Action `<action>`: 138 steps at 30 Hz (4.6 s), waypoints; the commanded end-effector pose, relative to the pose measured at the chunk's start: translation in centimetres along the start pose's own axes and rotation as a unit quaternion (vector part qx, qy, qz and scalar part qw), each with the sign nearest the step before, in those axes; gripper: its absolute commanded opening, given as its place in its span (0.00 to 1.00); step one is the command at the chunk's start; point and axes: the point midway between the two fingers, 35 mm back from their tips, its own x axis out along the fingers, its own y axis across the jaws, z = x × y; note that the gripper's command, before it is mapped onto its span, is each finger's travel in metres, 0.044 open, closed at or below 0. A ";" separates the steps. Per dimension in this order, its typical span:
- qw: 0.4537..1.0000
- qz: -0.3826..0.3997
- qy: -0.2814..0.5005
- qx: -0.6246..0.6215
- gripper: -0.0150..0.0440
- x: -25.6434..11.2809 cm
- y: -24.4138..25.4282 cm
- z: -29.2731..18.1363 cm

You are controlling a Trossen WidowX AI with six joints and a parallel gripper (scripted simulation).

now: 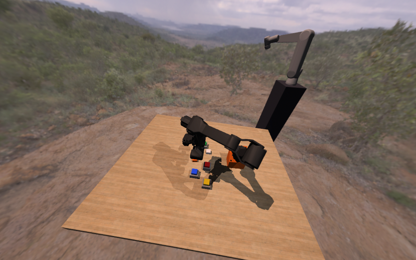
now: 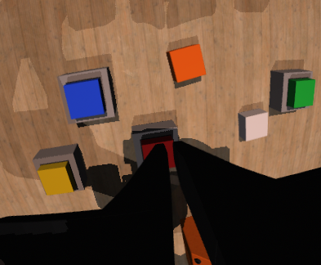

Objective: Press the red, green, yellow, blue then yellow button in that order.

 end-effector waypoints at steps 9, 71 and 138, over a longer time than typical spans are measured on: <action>0.999 0.030 0.010 0.001 0.29 0.6 10.7 -6.7; 0.999 0.032 0.009 0.000 0.29 7.5 11.2 -6.9; 0.999 0.031 0.008 -0.001 0.29 10.6 6.2 1.1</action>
